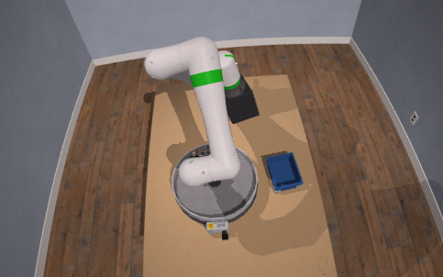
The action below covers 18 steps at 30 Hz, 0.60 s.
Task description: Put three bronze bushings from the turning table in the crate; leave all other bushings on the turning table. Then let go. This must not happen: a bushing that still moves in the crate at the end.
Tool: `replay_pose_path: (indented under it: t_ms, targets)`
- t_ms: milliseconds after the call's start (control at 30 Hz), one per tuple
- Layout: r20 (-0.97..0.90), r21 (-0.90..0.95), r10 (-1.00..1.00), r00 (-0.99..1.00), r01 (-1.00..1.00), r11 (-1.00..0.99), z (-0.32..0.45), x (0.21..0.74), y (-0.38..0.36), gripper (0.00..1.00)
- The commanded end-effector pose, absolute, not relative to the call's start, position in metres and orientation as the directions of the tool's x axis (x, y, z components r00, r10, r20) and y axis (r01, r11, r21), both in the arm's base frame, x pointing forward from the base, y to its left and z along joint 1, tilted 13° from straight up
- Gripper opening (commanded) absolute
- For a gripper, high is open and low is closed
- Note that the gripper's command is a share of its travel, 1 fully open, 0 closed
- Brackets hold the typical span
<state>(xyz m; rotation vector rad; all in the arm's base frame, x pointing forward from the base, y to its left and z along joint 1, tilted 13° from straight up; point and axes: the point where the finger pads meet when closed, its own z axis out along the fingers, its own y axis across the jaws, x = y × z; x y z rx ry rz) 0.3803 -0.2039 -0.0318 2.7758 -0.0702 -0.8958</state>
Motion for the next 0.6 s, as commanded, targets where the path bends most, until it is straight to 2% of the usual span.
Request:
replay_pose_path:
  t_ms: [0, 567]
  targets:
    - [-0.571, 0.225, -0.113, 0.813, 0.022, -0.974, -0.032, 0.38, -0.203, 0.0]
    - [-0.571, 0.225, -0.113, 0.813, 0.022, -0.974, -0.013, 0.379, -0.199, 0.0]
